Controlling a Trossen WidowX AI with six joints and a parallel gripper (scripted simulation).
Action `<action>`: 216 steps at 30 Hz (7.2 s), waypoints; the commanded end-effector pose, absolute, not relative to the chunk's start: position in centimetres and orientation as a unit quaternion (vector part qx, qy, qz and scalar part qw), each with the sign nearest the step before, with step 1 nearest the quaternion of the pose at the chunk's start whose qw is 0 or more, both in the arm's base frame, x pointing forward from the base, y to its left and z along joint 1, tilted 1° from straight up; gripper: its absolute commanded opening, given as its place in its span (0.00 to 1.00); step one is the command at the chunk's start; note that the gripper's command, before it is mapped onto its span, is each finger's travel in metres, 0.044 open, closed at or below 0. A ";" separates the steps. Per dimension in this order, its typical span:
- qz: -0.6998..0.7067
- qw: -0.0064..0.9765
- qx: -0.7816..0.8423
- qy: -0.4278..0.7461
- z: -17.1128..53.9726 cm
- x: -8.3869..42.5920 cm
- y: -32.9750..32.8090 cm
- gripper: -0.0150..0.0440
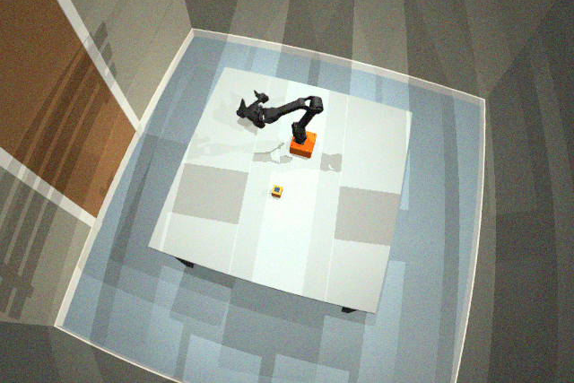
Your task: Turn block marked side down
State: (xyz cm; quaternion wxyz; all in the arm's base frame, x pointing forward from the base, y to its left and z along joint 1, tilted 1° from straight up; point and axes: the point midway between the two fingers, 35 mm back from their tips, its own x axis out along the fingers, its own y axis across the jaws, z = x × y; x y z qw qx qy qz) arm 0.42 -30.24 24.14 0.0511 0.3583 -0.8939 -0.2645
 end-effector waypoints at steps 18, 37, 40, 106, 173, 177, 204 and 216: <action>-0.707 0.488 0.494 -0.136 16.5 22.0 -28.5 1.00; -0.341 0.747 0.180 0.541 10.0 32.8 -12.3 1.00; -0.235 0.752 0.114 0.605 9.3 33.3 -9.0 1.00; 0.051 0.719 -0.043 0.692 -0.4 33.5 0.3 0.62; 0.060 0.883 -0.026 0.465 1.1 33.5 0.1 0.25; 0.060 0.895 -0.024 0.441 0.2 34.0 0.1 0.25; 0.064 0.959 -0.013 0.274 -1.7 33.4 0.1 0.25; 0.065 0.970 -0.012 0.234 -0.9 32.7 0.2 0.25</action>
